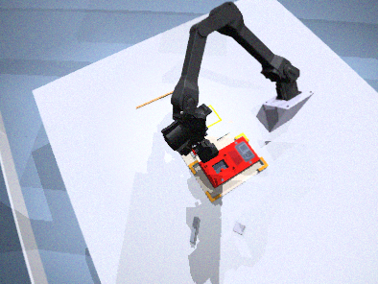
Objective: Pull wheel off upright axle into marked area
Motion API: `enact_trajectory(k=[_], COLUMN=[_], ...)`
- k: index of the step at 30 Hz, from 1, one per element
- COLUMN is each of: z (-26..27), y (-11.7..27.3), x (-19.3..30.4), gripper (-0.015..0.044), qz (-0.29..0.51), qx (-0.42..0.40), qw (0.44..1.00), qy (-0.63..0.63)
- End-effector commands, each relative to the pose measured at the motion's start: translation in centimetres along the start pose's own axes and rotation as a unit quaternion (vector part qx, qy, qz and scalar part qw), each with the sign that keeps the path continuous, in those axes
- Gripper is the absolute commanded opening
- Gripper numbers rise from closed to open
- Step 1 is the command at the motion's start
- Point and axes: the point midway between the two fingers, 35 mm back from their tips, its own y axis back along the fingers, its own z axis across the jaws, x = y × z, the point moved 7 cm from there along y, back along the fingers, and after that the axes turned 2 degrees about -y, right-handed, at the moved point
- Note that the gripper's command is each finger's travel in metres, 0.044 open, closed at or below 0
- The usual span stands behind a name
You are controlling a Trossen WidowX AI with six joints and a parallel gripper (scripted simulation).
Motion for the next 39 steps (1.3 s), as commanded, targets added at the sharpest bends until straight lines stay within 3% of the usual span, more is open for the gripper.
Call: enact_trajectory(k=[1, 39], z=[0.1, 0.1], y=[0.5, 1.7], x=[0.0, 0.0], gripper=[0.0000, 0.0000], qz=[-0.003, -0.005], qx=[0.000, 0.001], qw=[1.000, 1.000], qy=[0.000, 0.001])
